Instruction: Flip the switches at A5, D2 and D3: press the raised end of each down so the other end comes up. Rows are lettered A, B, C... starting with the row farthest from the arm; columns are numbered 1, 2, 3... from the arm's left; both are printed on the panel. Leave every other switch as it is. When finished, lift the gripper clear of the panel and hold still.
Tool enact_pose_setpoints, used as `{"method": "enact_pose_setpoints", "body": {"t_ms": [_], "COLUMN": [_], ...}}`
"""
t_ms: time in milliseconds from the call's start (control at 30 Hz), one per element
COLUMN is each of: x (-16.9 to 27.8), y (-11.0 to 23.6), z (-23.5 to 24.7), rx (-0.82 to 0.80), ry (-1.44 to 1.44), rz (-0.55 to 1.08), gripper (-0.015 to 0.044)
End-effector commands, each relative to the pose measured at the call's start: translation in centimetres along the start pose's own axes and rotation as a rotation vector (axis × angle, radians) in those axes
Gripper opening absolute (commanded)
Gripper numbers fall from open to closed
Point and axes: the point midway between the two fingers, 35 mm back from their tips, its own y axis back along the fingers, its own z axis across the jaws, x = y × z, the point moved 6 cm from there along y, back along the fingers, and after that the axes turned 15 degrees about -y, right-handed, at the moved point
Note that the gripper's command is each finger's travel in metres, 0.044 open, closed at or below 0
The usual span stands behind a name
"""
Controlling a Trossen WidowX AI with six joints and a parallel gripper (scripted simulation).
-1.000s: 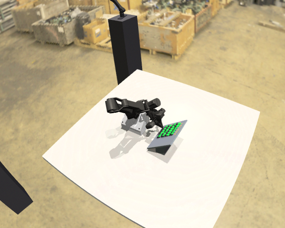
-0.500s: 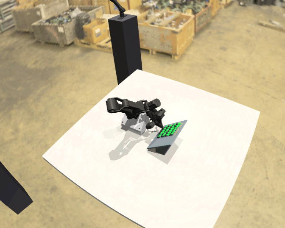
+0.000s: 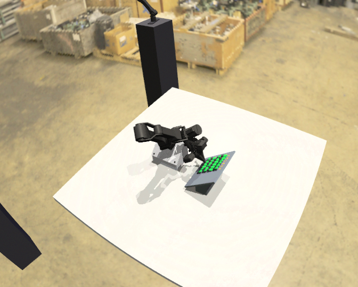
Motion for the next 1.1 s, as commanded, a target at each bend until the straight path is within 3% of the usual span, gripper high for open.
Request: {"method": "enact_pose_setpoints", "body": {"t_ms": [0, 1067], "x": [0.03, 0.03], "y": [-0.07, -0.36], "z": [0.02, 0.05], "rx": [-0.003, -0.001], "ry": [0.003, 0.000], "rz": [0.002, 0.002], "gripper": [0.0000, 0.0000]}}
